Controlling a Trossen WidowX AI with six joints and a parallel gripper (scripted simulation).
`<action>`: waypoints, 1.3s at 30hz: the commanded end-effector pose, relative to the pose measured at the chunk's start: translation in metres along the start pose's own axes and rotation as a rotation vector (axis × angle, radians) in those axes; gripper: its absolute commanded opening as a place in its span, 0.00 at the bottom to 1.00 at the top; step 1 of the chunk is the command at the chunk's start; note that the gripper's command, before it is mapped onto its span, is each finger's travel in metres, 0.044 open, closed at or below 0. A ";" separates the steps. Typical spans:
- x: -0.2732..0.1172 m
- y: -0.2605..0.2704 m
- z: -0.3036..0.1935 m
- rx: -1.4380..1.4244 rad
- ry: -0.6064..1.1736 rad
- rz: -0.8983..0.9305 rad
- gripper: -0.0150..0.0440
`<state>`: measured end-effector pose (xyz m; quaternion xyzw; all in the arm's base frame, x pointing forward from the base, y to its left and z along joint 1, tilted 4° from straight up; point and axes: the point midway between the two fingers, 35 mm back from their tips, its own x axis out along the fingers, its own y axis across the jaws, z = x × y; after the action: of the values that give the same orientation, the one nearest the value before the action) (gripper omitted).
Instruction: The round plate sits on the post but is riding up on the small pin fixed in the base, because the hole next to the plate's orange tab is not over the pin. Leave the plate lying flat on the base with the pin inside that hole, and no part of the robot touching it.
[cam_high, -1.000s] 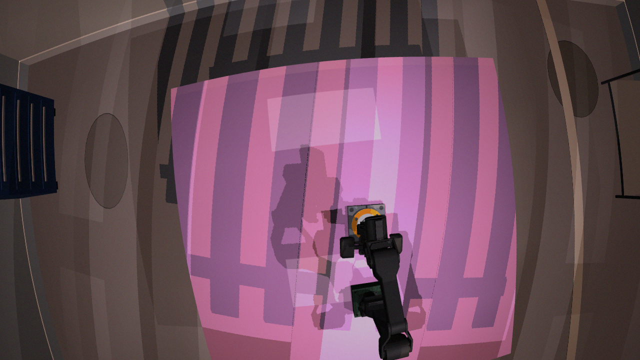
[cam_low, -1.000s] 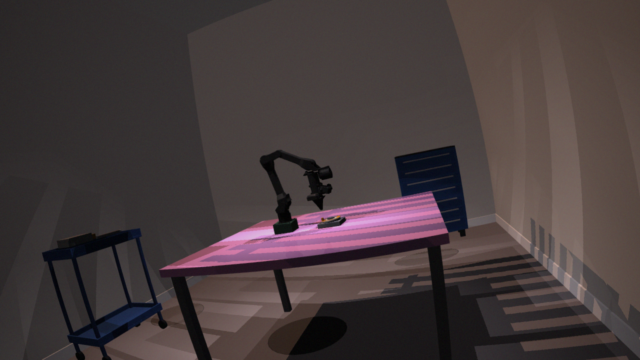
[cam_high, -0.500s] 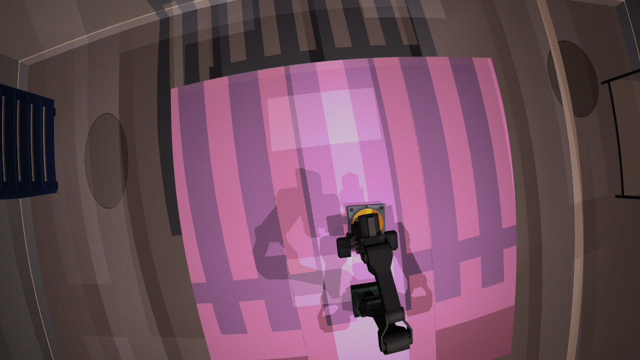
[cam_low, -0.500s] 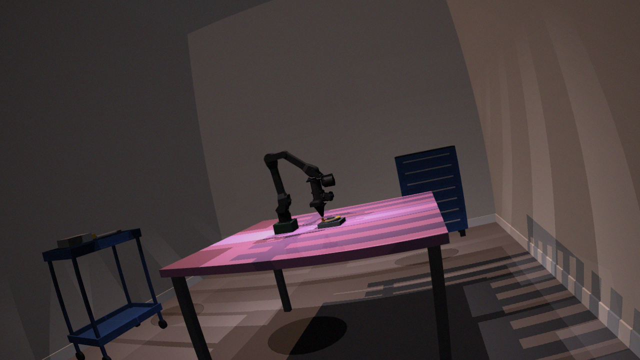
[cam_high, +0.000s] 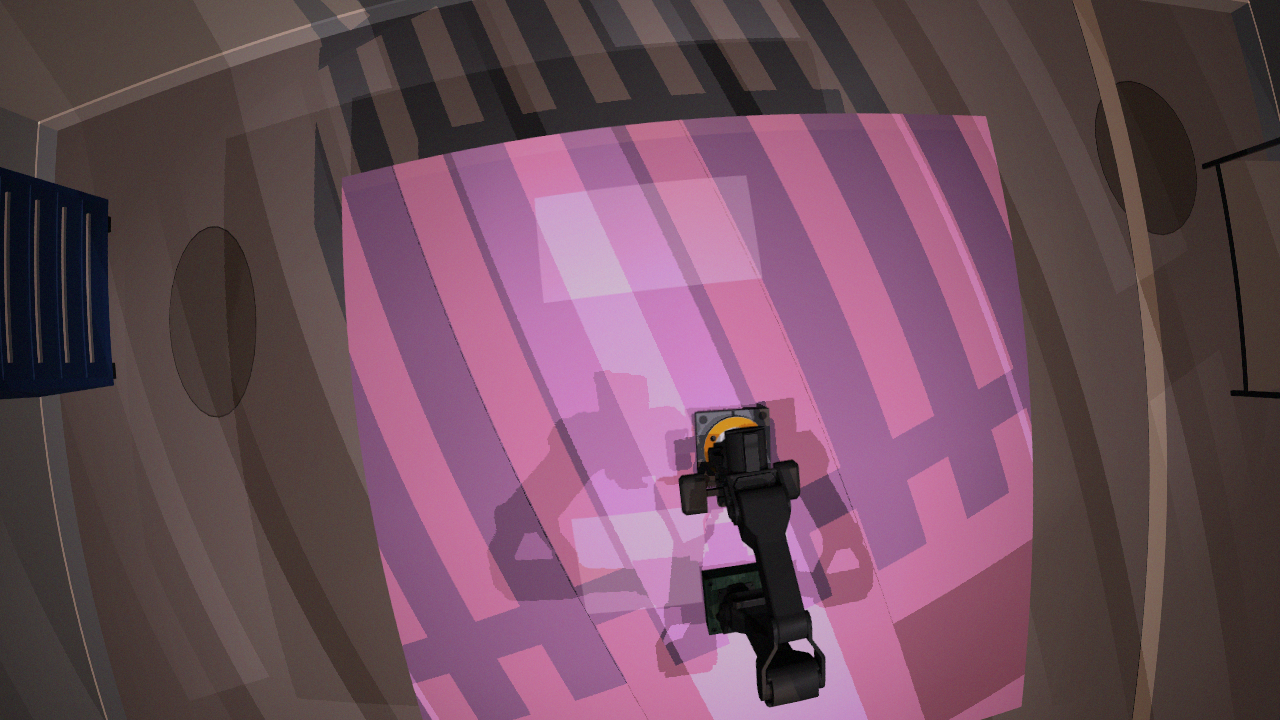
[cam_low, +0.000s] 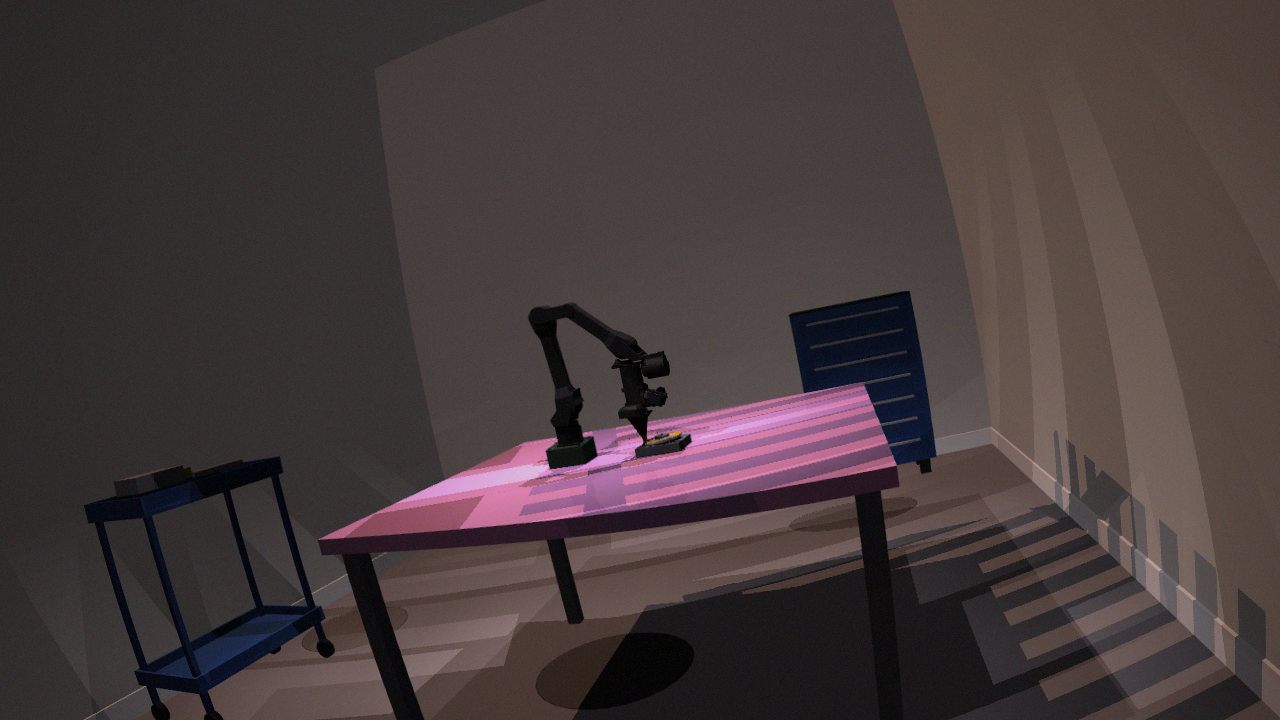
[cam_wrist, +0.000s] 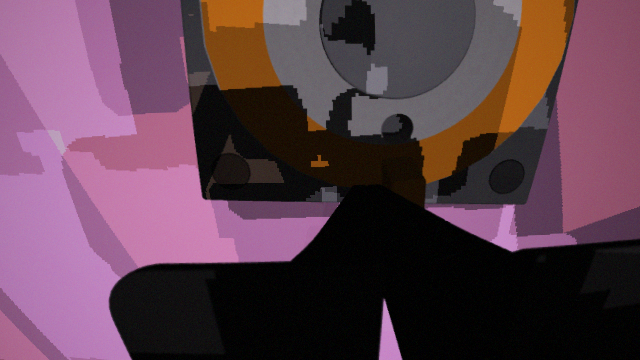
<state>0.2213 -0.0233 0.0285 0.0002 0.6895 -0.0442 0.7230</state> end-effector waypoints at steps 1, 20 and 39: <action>0.000 -0.005 -0.001 -0.002 -0.003 -0.004 0.25; 0.000 -0.028 0.003 -0.002 -0.003 -0.006 0.25; -0.001 -0.051 0.021 -0.002 -0.005 -0.008 0.25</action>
<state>0.2341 -0.0705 0.0317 0.0004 0.6905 -0.0439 0.7220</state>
